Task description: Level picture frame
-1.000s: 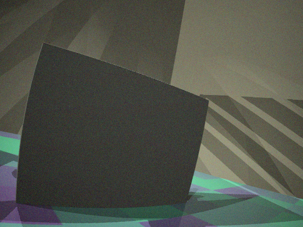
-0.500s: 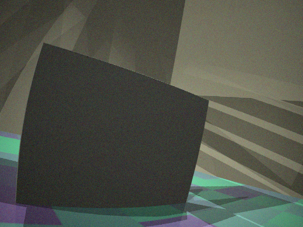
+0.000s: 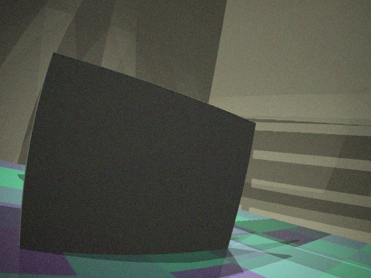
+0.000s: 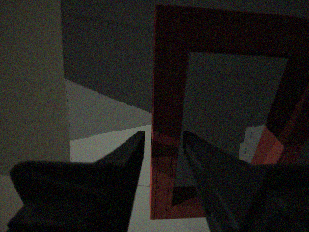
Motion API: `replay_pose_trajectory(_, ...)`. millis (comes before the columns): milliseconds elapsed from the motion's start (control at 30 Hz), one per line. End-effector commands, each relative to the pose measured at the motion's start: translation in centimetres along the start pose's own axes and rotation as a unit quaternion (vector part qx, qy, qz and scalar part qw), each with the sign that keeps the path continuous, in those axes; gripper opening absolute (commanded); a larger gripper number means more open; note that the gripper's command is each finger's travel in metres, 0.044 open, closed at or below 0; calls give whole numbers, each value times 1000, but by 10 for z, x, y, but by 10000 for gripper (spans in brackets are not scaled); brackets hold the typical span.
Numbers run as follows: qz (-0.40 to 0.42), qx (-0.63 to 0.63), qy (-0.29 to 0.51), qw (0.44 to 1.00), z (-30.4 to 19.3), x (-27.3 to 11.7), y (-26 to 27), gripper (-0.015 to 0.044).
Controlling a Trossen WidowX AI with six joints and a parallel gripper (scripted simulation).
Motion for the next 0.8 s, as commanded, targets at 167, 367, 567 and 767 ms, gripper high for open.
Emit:
replay_pose_trajectory(167, 0, 3, -1, 1000, 1, 1, 0, 36)
replay_pose_trajectory(367, 0, 3, -1, 1000, 1, 1, 0, 0)
replay_pose_trajectory(567, 0, 3, -1, 1000, 1, 0, 1, 0)
replay_pose_trajectory(767, 0, 3, -1, 1000, 0, 0, 2, 0)
Point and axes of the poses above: the point midway between the two fingers, 35 mm back from their tips, its own x axis out along the fingers, its own y axis across the jaws, z = x × y, the point moved 1 cm from there along -x, back along the fingers, and after that the axes turned 1 degree about -x, right-handed, at the moved point
